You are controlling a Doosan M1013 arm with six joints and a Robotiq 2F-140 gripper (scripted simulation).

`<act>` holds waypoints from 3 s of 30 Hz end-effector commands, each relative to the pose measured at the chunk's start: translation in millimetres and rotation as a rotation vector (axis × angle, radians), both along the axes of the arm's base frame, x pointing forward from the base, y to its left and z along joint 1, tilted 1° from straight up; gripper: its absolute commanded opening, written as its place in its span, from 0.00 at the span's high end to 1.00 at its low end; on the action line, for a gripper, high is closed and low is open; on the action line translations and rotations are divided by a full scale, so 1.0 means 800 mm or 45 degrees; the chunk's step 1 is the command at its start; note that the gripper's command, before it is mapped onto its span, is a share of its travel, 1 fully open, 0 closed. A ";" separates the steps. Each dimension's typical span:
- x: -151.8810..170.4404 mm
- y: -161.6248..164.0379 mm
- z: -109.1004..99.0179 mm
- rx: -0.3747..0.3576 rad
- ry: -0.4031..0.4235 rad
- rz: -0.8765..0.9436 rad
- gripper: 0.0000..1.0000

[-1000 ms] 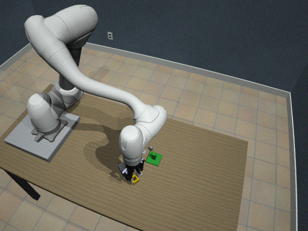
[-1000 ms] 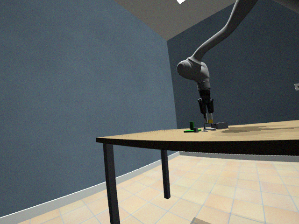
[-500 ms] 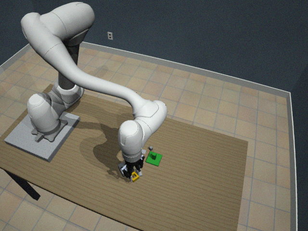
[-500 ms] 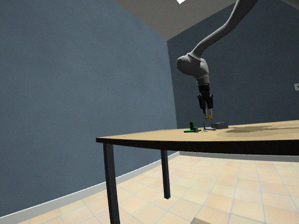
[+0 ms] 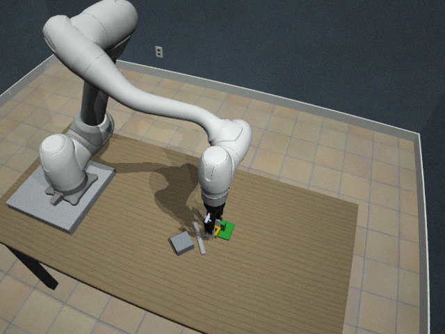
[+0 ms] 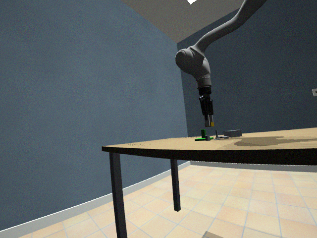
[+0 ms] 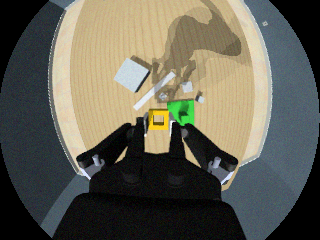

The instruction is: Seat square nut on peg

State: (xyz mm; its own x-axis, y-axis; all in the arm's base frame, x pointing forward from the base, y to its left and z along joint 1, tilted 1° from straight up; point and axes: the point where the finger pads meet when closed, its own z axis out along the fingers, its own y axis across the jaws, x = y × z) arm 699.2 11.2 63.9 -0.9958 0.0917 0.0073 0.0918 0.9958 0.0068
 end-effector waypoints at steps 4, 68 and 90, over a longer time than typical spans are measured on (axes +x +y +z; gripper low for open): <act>0.018 0.081 0.001 0.010 0.001 0.150 1.00; 0.016 0.082 -0.077 0.010 0.001 0.150 1.00; 0.016 0.082 -0.077 0.010 0.001 0.150 1.00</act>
